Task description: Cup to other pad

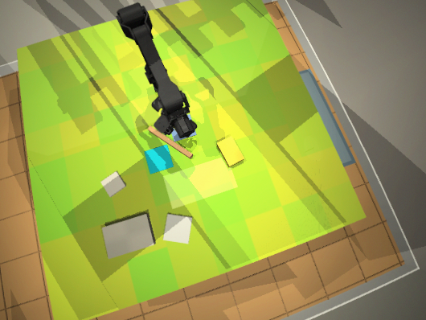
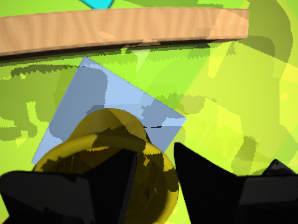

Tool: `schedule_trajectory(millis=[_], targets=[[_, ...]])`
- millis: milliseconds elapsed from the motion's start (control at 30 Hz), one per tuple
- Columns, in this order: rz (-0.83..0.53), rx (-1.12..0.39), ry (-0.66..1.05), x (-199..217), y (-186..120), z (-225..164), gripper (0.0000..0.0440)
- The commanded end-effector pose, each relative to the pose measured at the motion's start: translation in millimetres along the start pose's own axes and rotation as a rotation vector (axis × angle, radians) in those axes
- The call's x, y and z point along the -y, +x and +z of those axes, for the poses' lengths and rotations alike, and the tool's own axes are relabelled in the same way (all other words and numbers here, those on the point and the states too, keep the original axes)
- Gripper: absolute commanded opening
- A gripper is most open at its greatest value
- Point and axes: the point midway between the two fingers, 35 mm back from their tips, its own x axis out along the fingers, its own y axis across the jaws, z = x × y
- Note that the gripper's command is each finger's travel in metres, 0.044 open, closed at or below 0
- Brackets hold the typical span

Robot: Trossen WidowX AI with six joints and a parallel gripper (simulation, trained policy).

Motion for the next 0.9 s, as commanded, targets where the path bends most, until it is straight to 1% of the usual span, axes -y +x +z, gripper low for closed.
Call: schedule_trajectory(millis=[0,67,133,467,867], targets=[[0.005,0.013,-0.020,-2,5,2,0.0070],[0.009,0.018,-0.029,-3,6,4,0.0025],[0.016,0.024,-0.032,-3,4,5,0.0002],[0.069,0.037,0.003,-9,-13,11,0.0000],[0.139,0.045,0.102,-8,-45,26,0.0007]])
